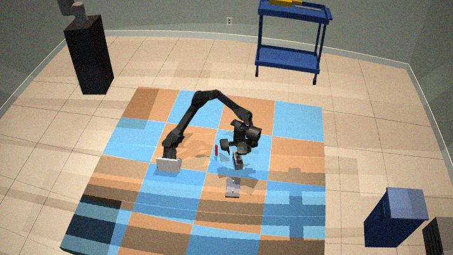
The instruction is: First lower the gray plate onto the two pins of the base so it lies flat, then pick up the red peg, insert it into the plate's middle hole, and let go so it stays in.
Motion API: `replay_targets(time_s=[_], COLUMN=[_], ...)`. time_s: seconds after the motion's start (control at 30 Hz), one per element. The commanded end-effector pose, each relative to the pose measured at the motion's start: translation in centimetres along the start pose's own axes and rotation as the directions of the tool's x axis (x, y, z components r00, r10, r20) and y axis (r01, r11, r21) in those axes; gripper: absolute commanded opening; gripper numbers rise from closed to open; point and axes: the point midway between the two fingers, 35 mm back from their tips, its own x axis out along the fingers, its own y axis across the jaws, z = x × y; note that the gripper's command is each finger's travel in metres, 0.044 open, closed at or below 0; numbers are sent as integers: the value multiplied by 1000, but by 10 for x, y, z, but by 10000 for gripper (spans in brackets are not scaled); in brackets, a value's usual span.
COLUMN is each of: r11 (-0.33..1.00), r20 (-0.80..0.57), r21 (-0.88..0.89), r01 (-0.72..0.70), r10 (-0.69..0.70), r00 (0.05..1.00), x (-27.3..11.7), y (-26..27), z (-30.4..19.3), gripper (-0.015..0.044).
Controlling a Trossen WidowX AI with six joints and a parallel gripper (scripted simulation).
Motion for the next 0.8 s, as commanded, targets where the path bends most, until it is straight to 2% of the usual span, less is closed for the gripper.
replay_targets(time_s=[0.0,0.77], r11=[1000,1000], r20=[-3,-3], r21=[6,6], r01=[-18,-19], r10=[18,19], r00=[1000,1000], x=[7,44], y=[1,3], z=[0,0], gripper=[440,440])
